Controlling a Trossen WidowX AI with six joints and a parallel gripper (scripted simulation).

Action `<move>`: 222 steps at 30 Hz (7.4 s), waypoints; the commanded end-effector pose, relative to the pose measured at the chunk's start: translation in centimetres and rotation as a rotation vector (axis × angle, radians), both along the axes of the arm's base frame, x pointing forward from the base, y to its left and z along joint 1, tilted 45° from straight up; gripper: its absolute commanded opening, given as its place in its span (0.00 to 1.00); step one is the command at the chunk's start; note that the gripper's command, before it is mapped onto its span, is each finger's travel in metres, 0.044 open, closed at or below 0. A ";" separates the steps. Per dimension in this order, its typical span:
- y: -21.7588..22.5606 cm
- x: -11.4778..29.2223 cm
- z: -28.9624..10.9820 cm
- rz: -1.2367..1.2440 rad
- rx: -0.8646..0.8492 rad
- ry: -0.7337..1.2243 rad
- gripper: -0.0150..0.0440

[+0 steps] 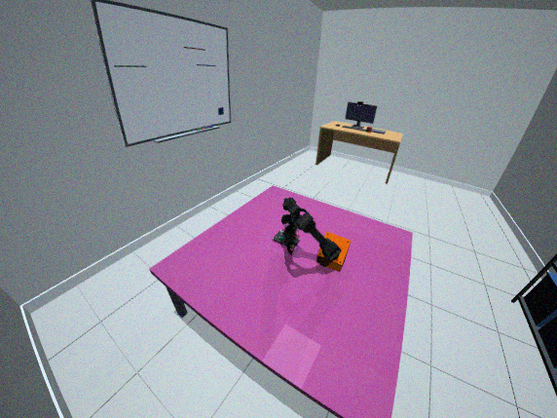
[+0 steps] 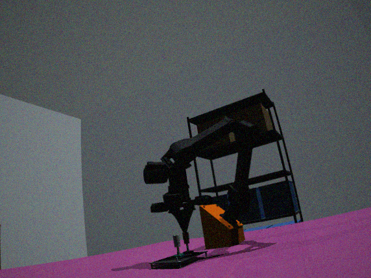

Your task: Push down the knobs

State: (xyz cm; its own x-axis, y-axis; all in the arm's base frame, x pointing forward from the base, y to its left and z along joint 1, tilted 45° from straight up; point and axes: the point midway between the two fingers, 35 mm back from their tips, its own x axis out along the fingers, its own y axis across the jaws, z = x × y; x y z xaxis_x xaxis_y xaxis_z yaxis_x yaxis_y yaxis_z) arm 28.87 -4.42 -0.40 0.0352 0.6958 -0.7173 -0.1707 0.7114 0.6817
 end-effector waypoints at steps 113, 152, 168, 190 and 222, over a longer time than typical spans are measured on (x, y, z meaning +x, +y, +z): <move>1.9 0.1 -1.7 0.009 0.004 0.000 0.25; 1.7 0.1 -1.6 0.009 0.004 0.000 0.25; 0.7 -0.2 -0.5 0.006 0.010 0.009 0.30; -2.4 7.2 4.5 0.009 0.002 -0.003 0.25; 0.5 7.3 1.6 0.009 0.004 -0.004 0.25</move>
State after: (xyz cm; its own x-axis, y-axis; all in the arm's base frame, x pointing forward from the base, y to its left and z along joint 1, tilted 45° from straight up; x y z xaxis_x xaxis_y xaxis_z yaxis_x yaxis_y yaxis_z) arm 36.32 -4.10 1.45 0.0339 0.6946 -0.7186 -0.1876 0.7106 0.6781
